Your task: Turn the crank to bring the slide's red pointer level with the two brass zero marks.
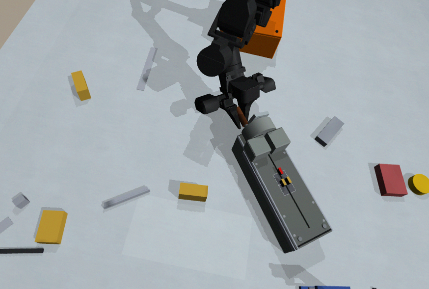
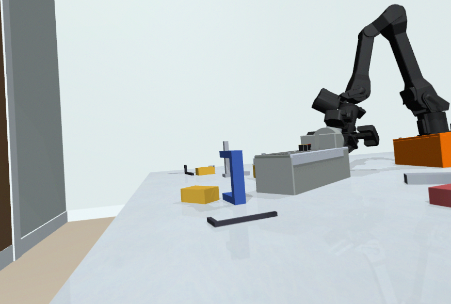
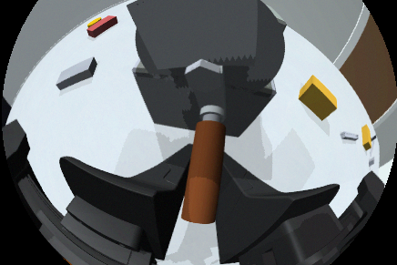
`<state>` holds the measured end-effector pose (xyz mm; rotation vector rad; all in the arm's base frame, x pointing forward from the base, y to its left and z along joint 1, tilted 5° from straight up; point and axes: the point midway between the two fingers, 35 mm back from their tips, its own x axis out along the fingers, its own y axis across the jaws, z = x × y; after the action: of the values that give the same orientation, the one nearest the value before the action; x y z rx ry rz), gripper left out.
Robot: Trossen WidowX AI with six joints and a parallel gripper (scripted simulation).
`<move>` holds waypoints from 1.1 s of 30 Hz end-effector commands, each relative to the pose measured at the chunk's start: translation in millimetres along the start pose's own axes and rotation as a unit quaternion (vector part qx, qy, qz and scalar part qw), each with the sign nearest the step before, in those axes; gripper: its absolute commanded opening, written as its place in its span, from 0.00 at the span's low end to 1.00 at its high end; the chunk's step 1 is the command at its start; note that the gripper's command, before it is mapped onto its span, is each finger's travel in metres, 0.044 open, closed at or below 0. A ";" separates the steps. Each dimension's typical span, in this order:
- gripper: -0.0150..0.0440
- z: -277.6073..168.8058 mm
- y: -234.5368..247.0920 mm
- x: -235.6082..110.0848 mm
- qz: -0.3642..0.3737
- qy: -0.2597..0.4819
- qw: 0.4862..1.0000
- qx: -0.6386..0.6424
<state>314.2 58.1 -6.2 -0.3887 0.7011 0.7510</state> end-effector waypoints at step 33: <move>0.25 3.1 -11.5 -3.7 -0.013 -0.002 1.000 -0.003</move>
<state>316.4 55.9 -4.8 -0.3885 0.7040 0.7501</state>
